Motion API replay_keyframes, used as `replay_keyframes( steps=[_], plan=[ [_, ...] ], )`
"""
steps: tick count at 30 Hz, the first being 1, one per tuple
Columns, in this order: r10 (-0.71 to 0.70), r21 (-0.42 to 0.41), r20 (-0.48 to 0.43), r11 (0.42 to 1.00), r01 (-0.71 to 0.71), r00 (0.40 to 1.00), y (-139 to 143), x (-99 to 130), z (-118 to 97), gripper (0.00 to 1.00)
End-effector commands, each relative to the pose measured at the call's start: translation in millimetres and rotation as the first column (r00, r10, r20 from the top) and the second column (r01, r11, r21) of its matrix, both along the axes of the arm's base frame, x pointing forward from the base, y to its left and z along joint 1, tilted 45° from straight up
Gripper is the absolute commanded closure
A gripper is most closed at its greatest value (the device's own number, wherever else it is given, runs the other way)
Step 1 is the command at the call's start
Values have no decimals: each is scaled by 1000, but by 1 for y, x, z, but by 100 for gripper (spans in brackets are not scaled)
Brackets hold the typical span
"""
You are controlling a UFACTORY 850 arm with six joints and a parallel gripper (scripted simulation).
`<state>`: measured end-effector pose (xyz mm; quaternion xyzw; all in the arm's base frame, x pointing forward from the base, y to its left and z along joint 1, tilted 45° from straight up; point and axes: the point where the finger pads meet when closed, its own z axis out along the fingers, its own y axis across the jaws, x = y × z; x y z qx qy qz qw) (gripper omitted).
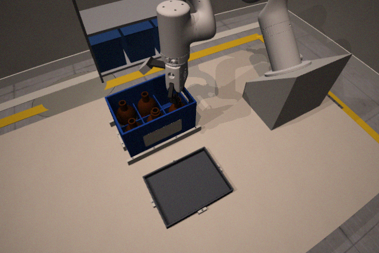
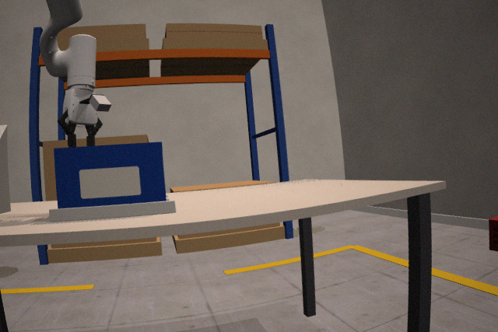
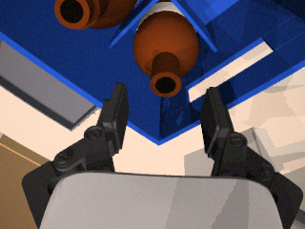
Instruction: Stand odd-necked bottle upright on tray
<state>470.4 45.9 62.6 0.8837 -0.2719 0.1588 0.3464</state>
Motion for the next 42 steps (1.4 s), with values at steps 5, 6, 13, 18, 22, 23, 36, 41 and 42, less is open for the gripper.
replay_keyframes(
  steps=[5,6,13,18,22,23,36,41,42],
  plan=[
    [1,1,1,1000,-1,1000,-3,1,-3,35],
    [1,1,1,1000,-1,1000,-4,1,-4,35],
    [1,1,1,1000,-1,1000,-7,2,-8,35],
    [1,1,1,1000,-1,1000,-12,2,-12,35],
    [1,1,1,1000,-1,1000,-15,3,-16,35],
    [1,1,1,1000,-1,1000,-16,3,-17,35],
    [1,1,1,1000,-1,1000,-24,4,-25,35],
    [1,1,1,1000,-1,1000,-26,4,-27,35],
    [1,1,1,1000,-1,1000,-26,4,-27,35]
  ],
)
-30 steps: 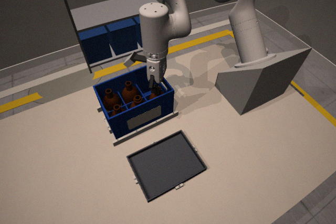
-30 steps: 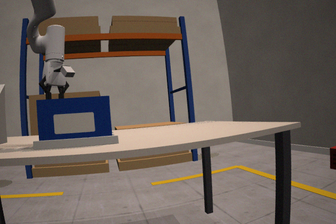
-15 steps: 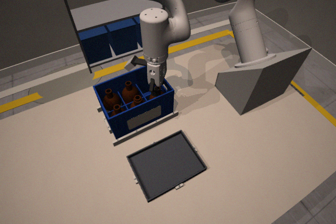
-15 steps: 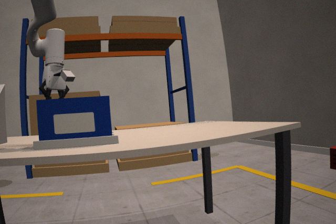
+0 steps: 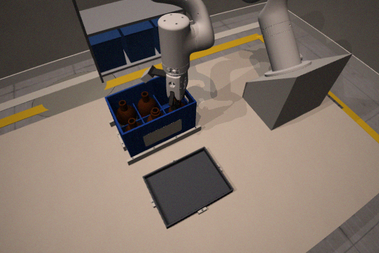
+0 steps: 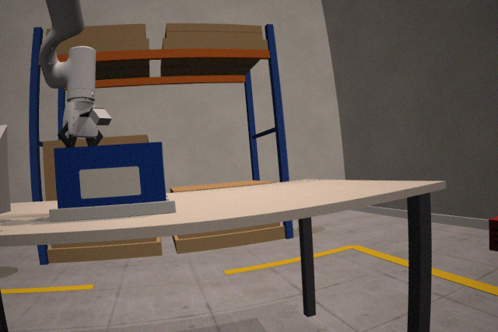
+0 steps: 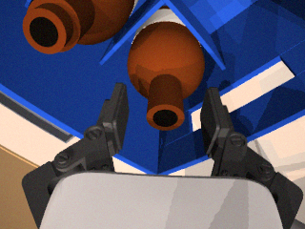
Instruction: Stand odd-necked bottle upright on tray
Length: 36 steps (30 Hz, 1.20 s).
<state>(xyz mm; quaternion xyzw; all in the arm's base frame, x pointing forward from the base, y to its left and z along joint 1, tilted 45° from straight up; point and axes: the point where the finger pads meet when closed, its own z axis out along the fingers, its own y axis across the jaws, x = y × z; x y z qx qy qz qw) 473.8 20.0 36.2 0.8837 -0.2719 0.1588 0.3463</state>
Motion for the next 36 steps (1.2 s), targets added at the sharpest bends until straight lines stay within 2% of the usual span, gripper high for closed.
replay_keyframes(
  steps=[1,22,23,36],
  plan=[
    [1,1,1,1000,-1,1000,0,1,-1,35],
    [1,1,1,1000,-1,1000,-1,1,-1,35],
    [1,1,1,1000,-1,1000,-1,1,-1,100],
    [1,1,1,1000,-1,1000,-1,1,-1,100]
  ],
)
